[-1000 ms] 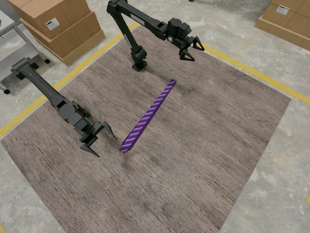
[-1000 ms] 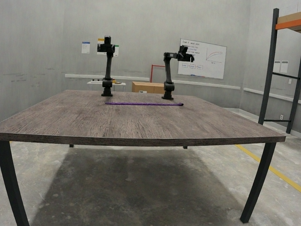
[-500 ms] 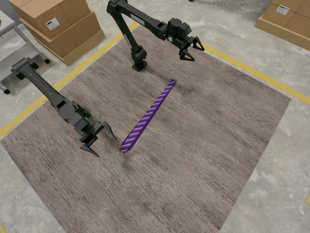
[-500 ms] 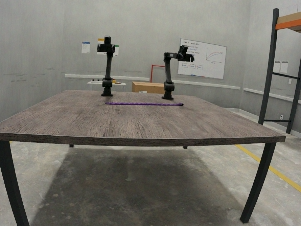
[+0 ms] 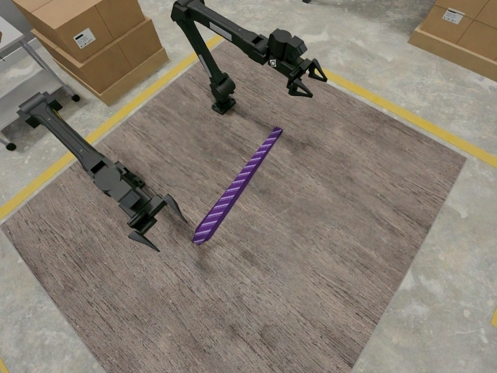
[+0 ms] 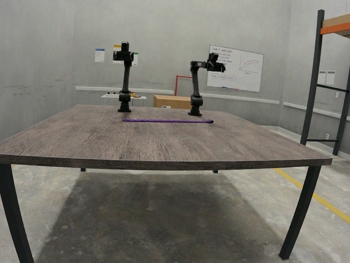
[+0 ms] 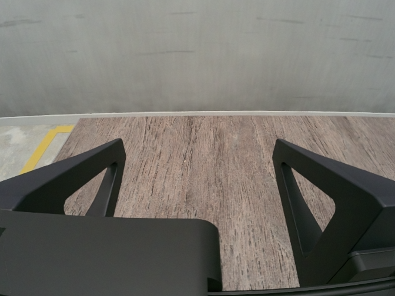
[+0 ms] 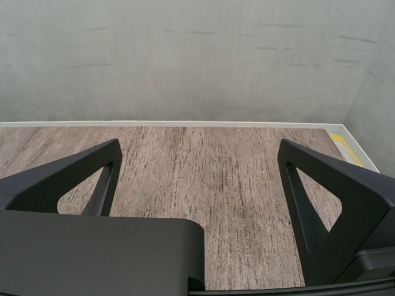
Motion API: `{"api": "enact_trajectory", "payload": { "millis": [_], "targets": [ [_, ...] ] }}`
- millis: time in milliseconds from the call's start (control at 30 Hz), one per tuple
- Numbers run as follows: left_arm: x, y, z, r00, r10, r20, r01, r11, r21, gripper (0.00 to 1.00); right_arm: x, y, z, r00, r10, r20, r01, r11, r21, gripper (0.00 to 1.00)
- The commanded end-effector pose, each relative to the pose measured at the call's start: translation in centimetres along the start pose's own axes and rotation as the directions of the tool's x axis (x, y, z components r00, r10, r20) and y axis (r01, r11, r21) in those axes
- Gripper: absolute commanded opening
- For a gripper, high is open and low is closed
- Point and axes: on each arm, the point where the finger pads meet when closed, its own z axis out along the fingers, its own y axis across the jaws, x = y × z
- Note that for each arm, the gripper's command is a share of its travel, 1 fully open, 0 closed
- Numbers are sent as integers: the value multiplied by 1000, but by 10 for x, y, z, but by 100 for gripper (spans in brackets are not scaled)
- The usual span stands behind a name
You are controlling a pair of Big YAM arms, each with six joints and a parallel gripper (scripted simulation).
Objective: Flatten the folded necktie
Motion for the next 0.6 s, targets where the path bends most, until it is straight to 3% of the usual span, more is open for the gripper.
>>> {"api": "enact_trajectory", "payload": {
  "millis": [0,567],
  "targets": [
    [-43,7,-2,997,-15,77,16,1000,-17,91,-32,7,-1,998,11,63,-10,1000,-11,100],
    [18,11,-21,999,-24,-42,23,999,-30,76,-32,7,-1,998,11,63,-10,1000,-11,100]
  ]
}}
